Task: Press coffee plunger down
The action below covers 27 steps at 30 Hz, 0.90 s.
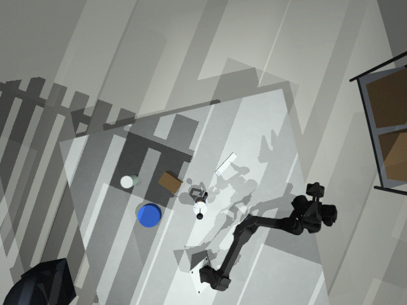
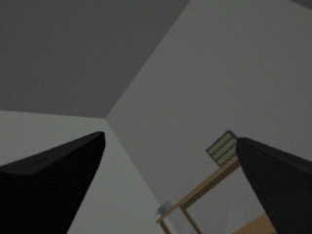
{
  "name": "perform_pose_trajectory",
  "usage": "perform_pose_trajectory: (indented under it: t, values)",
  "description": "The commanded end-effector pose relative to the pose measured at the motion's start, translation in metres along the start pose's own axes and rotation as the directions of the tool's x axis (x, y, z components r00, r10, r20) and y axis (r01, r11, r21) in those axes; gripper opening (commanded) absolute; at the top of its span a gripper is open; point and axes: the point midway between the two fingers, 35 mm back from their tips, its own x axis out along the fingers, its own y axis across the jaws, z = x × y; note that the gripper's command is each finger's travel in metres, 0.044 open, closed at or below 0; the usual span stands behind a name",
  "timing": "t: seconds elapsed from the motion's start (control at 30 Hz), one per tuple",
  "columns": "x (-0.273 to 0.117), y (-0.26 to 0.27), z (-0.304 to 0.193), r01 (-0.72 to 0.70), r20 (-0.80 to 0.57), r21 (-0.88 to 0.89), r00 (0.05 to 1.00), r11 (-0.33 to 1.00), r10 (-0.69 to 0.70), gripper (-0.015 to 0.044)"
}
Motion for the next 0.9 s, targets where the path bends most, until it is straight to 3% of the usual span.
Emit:
perform_pose_trajectory:
  t: [0.0,0.17,0.4,0.87]
  values:
    - [0.0,0.001,0.001,0.0,0.001,-0.002,1.0,1.0,0.0,0.0426]
    - [-0.011,0.025,0.026,0.0,0.024,-0.041,1.0,0.999,0.001,0.044]
    - [-0.035,0.106,0.079,0.004,0.074,-0.189,0.997,0.982,0.01,0.044]
    - [-0.043,0.228,0.089,-0.03,0.046,-0.316,0.998,0.948,0.047,0.044]
